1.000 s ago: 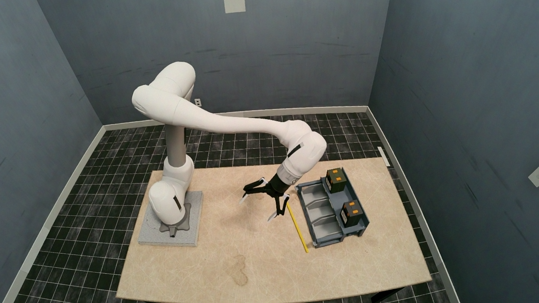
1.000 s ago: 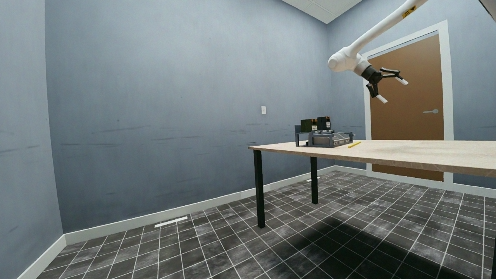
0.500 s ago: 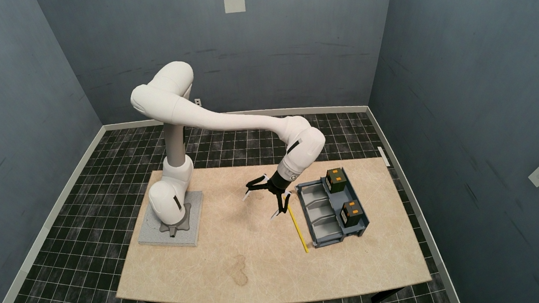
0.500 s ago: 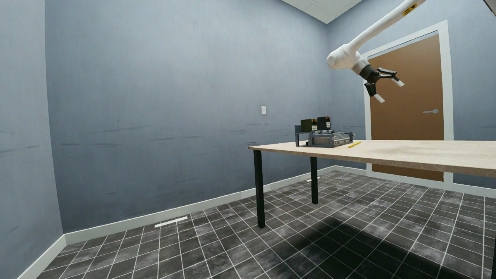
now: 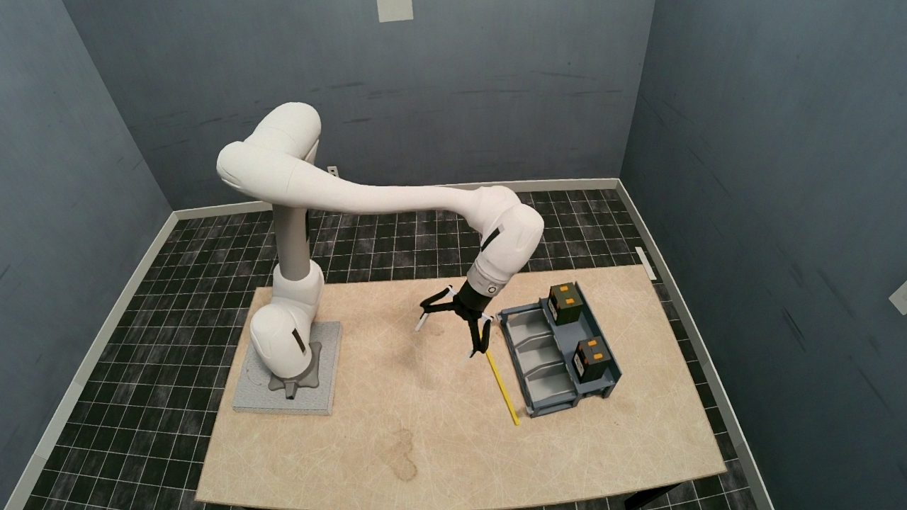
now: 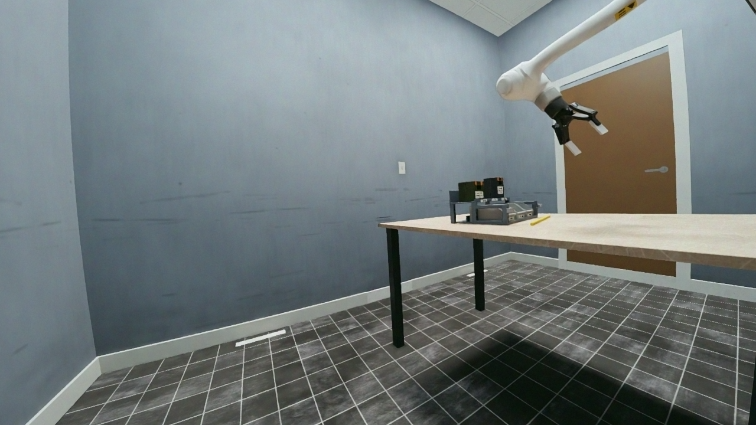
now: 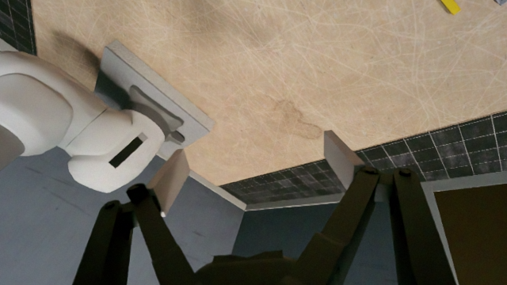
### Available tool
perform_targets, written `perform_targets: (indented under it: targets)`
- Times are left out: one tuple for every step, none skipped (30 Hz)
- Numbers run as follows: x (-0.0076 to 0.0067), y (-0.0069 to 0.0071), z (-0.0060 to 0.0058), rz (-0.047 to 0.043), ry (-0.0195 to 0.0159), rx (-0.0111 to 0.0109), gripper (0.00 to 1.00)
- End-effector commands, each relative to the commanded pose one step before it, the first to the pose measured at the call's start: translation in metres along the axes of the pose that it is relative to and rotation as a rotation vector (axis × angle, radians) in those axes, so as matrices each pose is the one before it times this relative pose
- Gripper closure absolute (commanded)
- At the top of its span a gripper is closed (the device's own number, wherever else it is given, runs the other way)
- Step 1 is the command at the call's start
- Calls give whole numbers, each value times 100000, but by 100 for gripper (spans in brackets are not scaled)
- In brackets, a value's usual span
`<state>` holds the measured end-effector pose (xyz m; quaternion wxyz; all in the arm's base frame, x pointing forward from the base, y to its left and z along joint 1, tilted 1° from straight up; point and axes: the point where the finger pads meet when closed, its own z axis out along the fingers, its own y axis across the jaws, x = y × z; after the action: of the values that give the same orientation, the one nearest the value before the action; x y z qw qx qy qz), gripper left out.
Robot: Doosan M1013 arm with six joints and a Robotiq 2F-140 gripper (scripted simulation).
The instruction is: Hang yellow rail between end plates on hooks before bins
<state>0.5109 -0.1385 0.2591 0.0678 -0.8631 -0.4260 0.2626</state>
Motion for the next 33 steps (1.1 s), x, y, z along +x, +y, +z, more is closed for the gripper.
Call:
perform_targets:
  targets:
    - [1111,139,-772,6382,2833,-2898,0]
    - [591,36,-383,3437,1528,-1367,0]
    - [598,14,-385,3436,1585,-1300,0]
    - [604,-9,-388,3435,1639,-1231,0]
    - [0,0,0,0,0,0,0]
    - [0,0,0,0,0,0,0]
    - [0,0,0,0,0,0,0]
    - [0,0,0,0,0,0,0]
    - [0,0,0,0,0,0,0]
    - [0,0,0,0,0,0,0]
    - [0,0,0,0,0,0,0]
    - [0,0,0,0,0,0,0]
    - [0,0,0,0,0,0,0]
    - [0,0,0,0,0,0,0]
    - [0,0,0,0,0,0,0]
    - [0,0,0,0,0,0,0]
    - [314,-101,39,3168,448,41,0]
    - [617,-52,-405,3405,1768,-1140,0]
    - [622,-76,-407,3405,1815,-1063,0]
    - [625,-101,-409,3405,1858,-984,0]
    - [627,-126,-411,3405,1898,-903,0]
    - [0,0,0,0,0,0,0]
    - [0,0,0,0,0,0,0]
    - [0,0,0,0,0,0,0]
    - [0,0,0,0,0,0,0]
    - [0,0,0,0,0,0,0]
    - [0,0,0,0,0,0,0]
    - [0,0,0,0,0,0,0]
    - [0,0,0,0,0,0,0]
    - [0,0,0,0,0,0,0]
    - [0,0,0,0,0,0,0]
    - [0,0,0,0,0,0,0]
    - [0,0,0,0,0,0,0]
